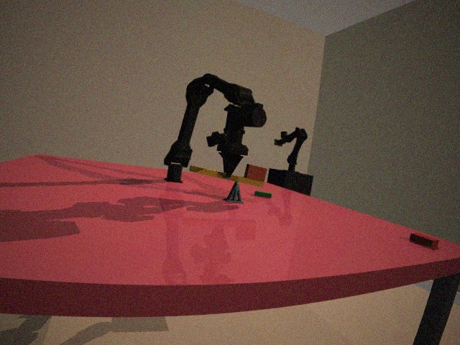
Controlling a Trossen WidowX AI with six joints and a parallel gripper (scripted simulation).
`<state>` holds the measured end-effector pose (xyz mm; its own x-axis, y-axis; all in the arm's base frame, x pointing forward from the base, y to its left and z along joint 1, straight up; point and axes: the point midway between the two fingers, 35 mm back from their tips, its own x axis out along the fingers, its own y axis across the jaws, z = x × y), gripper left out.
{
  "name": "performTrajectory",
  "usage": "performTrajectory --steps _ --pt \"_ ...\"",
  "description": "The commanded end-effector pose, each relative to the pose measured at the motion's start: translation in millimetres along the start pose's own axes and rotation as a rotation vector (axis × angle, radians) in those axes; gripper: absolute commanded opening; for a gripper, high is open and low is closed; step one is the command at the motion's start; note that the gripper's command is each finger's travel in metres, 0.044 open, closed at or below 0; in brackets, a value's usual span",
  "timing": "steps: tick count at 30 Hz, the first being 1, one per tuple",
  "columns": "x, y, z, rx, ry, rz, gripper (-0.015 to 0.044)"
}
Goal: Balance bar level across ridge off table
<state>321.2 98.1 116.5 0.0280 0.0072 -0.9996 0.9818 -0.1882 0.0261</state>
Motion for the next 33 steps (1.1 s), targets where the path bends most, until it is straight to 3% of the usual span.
performTrajectory --steps 1,33 --pt "0.9 0.2 -0.5 0.003 0.001 0.000 0.0000" --pt "3.6 0.0 -0.5 0.003 0.001 0.000 0.0000"
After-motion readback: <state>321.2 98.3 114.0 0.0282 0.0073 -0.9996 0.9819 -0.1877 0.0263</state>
